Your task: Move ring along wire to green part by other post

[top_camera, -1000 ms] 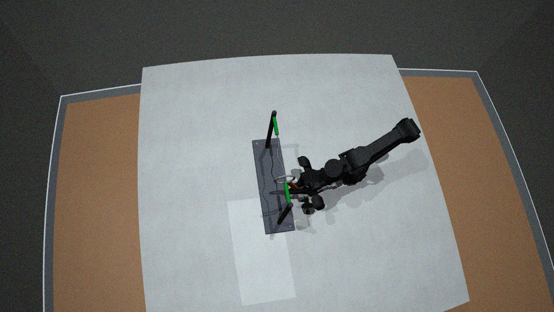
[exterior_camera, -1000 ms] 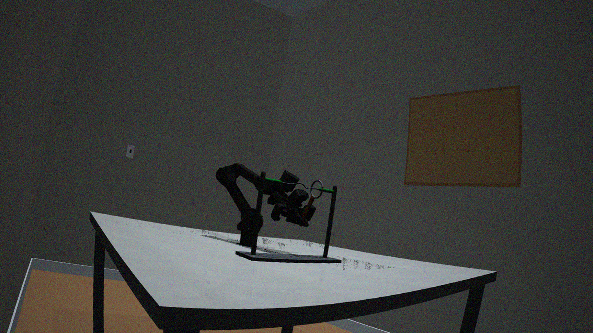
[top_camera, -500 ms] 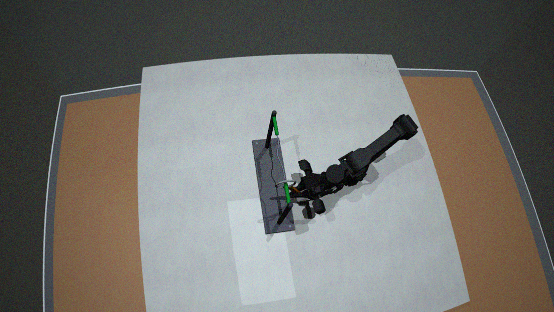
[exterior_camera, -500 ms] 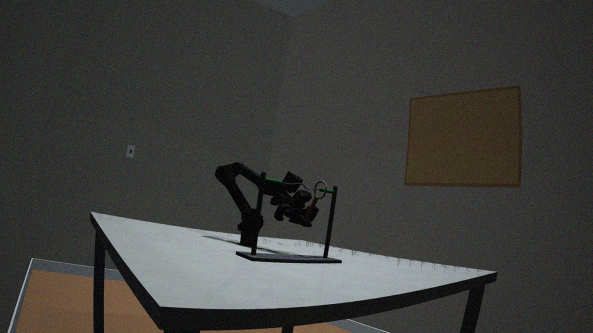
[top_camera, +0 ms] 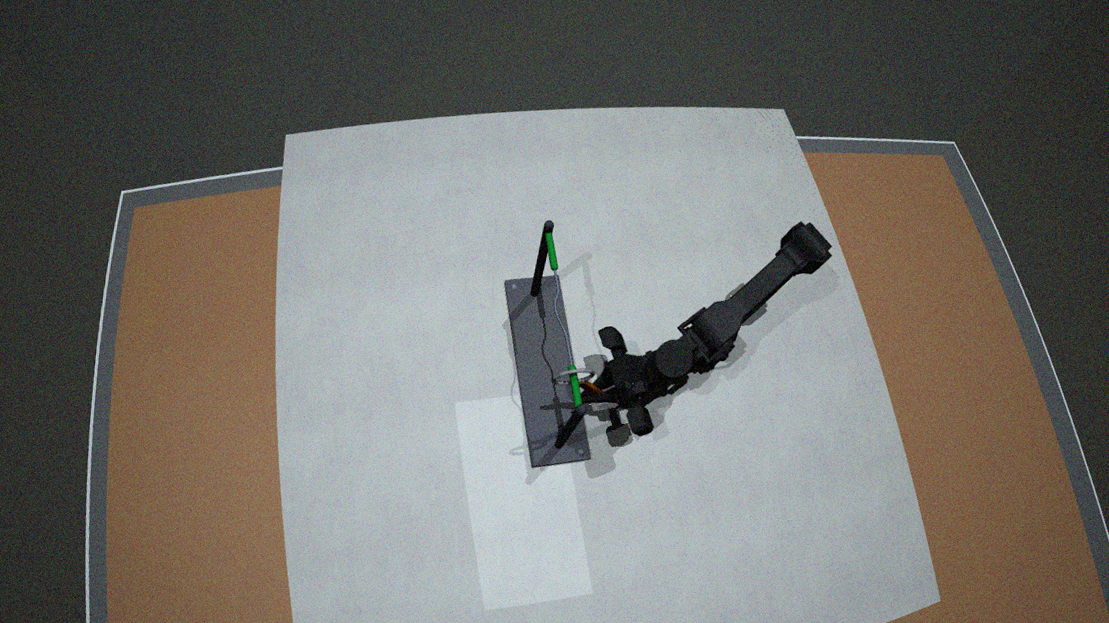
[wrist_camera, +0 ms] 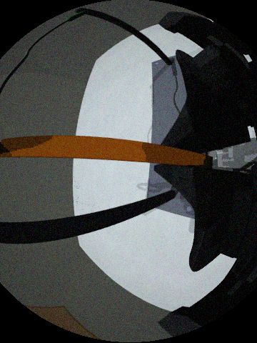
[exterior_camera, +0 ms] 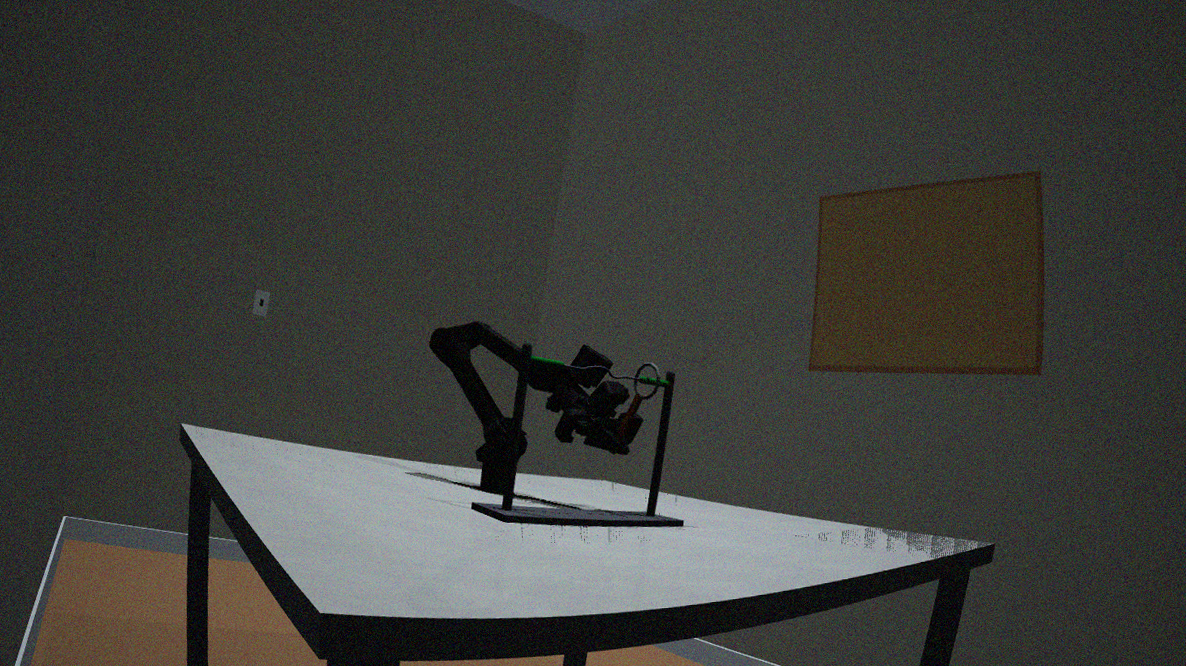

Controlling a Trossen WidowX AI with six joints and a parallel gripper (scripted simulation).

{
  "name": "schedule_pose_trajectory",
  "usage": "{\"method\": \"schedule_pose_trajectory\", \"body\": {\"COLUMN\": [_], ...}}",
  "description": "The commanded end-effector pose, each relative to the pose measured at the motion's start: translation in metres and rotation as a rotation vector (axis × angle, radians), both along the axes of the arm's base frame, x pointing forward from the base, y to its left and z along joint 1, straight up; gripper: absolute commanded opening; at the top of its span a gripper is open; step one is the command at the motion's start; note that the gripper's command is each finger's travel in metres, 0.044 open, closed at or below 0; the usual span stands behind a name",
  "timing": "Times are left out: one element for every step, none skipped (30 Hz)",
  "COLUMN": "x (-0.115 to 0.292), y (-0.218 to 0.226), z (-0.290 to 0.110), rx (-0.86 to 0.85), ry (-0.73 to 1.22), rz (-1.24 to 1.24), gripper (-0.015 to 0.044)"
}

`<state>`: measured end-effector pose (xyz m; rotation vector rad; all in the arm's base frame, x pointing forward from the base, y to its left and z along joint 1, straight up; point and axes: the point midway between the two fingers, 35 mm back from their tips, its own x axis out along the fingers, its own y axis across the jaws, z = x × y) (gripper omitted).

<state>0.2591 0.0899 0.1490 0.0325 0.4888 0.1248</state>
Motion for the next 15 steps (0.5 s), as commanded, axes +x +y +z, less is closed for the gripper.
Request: {"method": "schedule_pose_trajectory", "body": {"x": [0.001,0.001,0.001,0.001,0.001,0.001,0.001,0.001,0.001,0.001,0.001,0.001,0.001,0.001,0.001], "y": [0.002,0.002,0.002,0.002,0.002,0.002,0.002,0.002,0.002,0.002,0.002,0.002,0.002,0.002,0.002], "z": [-0.001,-0.002,-0.003,-0.005,-0.006,-0.008,-0.01,-0.011,-0.013,-0.014,-0.016,-0.018,-0.019,-0.02,-0.021], "rx": [0.003,0.003,0.003,0.003,0.003,0.003,0.003,0.003,0.003,0.003,0.003,0.003,0.003,0.003,0.003], "ry": [-0.001,-0.001,-0.001,-0.001,-0.001,-0.001,-0.001,-0.001,-0.001,-0.001,-0.001,-0.001,-0.001,-0.001,-0.001], "rz": [-0.006,-0.006,-0.006,-0.006,-0.006,-0.006,-0.006,-0.006,-0.006,-0.006,-0.006,-0.006,-0.006,-0.006,-0.006], "gripper": [-0.015,-0.015,-0.015,-0.015,-0.015,-0.015,-0.015,-0.015,-0.015,-0.015,-0.015,-0.015,-0.015,-0.015,-0.015]}}
